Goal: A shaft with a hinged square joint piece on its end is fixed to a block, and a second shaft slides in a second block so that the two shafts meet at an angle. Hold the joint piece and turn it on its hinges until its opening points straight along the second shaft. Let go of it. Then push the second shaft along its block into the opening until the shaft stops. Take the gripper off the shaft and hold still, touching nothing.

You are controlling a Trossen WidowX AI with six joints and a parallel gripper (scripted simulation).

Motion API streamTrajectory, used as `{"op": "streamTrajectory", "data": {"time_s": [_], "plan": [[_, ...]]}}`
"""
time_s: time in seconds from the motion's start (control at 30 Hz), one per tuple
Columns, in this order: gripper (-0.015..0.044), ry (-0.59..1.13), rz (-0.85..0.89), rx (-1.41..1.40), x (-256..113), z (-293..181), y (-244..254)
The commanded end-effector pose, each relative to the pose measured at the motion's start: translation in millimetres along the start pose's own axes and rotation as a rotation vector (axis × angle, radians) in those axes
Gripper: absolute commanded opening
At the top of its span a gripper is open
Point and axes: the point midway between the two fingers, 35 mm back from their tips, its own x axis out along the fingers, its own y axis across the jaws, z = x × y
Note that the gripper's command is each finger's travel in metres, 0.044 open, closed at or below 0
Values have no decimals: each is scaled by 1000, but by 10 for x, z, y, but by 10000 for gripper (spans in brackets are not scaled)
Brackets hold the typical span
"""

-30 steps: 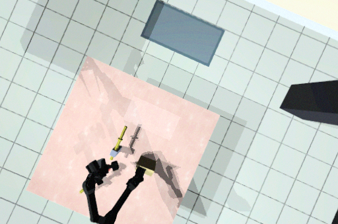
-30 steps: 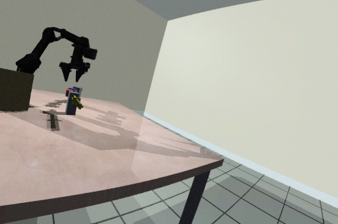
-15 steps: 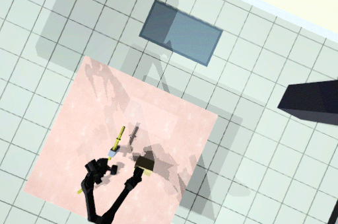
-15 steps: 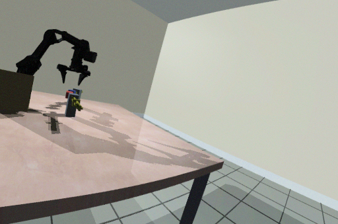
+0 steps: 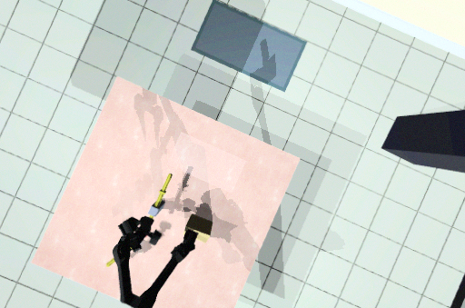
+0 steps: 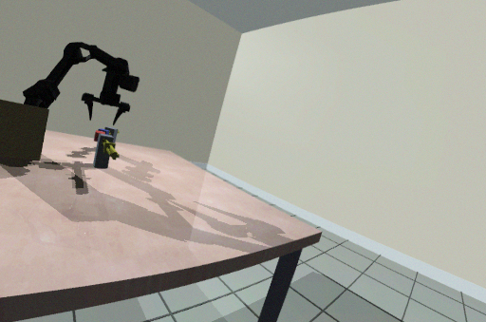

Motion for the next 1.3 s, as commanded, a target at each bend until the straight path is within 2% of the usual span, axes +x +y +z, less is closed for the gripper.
{"op": "streamTrajectory", "data": {"time_s": [0.0, 0.57, 0.73, 1.13, 1.27], "plan": [[440, 6, -1, 32, 13, 10, 4], [440, 10, -1, 31, 786, 97, 2], [440, 9, -1, 32, 797, 64, 6], [440, 15, -1, 31, 860, -564, 22], [440, 16, -1, 31, 864, -601, 17]]}}
